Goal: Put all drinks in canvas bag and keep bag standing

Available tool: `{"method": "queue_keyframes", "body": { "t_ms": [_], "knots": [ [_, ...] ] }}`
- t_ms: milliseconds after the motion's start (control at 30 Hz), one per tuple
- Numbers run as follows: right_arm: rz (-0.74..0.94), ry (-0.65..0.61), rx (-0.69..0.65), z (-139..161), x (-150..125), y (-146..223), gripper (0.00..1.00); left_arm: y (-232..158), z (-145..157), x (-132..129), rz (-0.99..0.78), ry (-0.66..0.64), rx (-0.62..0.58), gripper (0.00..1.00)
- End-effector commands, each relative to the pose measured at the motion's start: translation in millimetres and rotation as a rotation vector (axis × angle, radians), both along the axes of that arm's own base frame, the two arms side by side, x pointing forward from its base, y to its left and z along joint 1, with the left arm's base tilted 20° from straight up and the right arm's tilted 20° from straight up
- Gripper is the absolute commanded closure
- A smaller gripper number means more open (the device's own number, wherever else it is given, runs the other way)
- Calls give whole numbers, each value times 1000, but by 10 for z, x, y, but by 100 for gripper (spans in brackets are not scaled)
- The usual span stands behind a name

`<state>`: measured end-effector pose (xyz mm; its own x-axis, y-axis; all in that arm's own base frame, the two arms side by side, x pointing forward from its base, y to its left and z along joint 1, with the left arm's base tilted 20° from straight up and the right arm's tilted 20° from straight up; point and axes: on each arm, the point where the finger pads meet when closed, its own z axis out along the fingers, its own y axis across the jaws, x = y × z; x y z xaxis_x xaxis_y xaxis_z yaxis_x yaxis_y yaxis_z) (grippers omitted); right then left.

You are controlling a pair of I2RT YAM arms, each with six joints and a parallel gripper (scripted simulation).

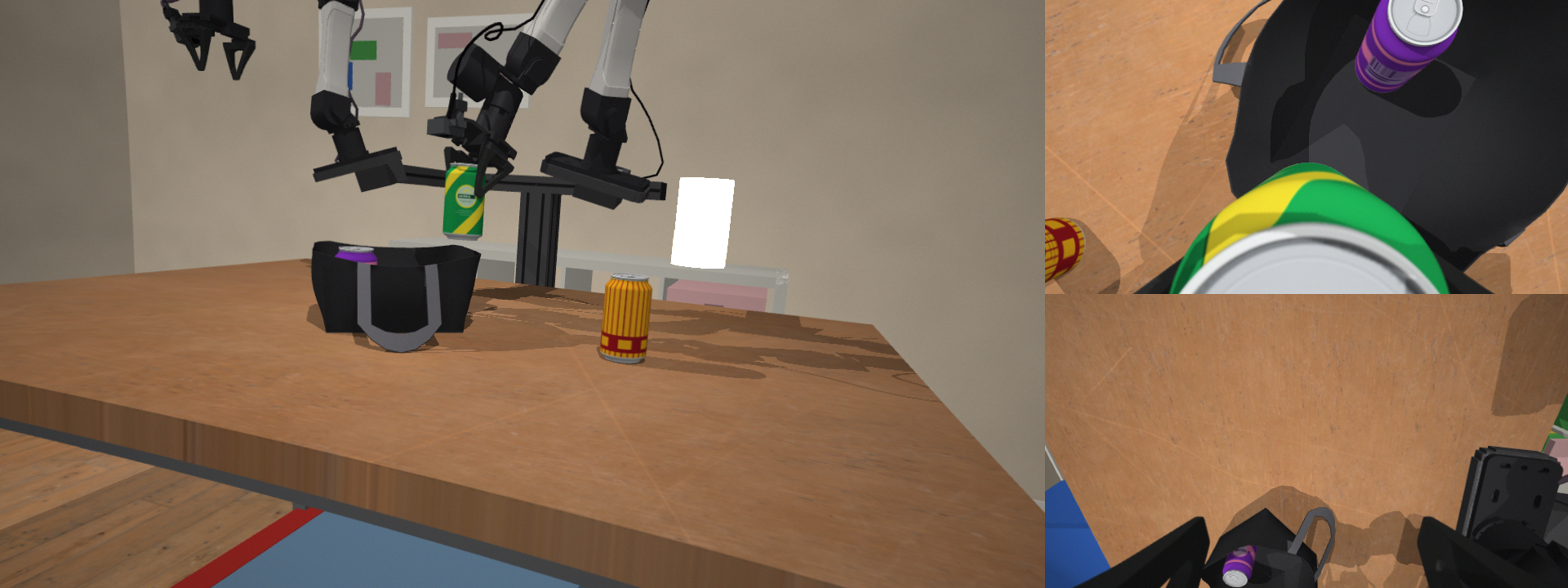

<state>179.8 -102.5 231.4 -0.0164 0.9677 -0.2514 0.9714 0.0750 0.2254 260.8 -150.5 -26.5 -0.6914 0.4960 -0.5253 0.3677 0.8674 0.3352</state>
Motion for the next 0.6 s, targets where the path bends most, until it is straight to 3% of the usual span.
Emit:
{"method": "queue_keyframes", "body": {
  "t_ms": [0, 233, 333, 567],
  "knots": [
    [1, -30, -23, 65, 34, -6, 14, -175, 65, 57, 16, -12, -9, 30],
    [1, -30, -23, 65, 34, -6, 14, -403, 71, 80, 12, -2, -12, 30],
    [1, -30, -23, 65, 34, -6, 14, -532, 276, 207, 2, -75, -95, 30],
    [1, -30, -23, 65, 34, -6, 14, -419, 171, 108, -7, -58, -68, 30]
  ]
}}
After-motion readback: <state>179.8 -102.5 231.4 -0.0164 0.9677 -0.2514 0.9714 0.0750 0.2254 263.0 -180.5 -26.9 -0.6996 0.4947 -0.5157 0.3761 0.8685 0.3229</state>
